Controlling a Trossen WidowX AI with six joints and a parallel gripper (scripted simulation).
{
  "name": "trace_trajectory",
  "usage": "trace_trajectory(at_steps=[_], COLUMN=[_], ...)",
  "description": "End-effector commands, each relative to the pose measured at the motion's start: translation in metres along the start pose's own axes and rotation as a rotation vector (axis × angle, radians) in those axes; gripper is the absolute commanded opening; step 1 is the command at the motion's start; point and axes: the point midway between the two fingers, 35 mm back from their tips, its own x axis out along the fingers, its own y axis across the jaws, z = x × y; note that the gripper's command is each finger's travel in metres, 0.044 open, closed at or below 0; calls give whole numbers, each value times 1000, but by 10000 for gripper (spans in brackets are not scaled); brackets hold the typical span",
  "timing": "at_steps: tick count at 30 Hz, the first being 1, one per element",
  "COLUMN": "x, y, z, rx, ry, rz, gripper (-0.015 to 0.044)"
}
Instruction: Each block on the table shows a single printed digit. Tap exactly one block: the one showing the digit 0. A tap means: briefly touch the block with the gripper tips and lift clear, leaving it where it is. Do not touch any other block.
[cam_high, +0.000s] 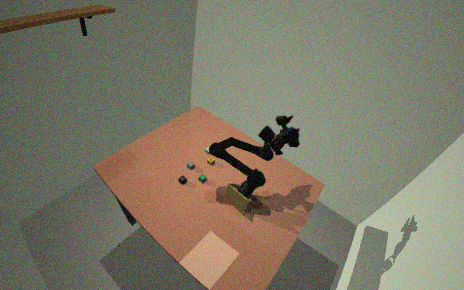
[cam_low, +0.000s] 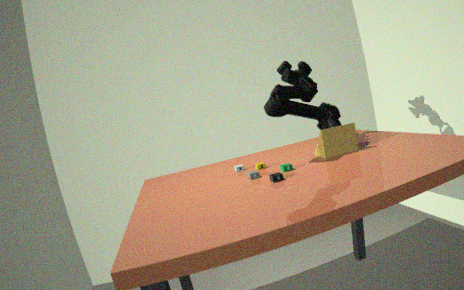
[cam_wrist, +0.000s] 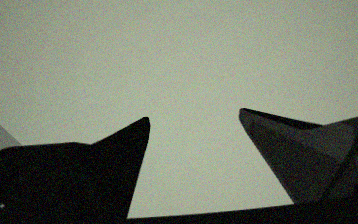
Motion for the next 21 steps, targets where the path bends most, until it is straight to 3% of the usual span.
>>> trace_trajectory(at_steps=[1, 11, 21], x=[1, 41, 58], y=[-1, -79, -153], z=[1, 15, -81], rx=[7, 339, 504], ry=[-3, -43, 235], rz=[-3, -280, -675], gripper=[400, 400, 400])
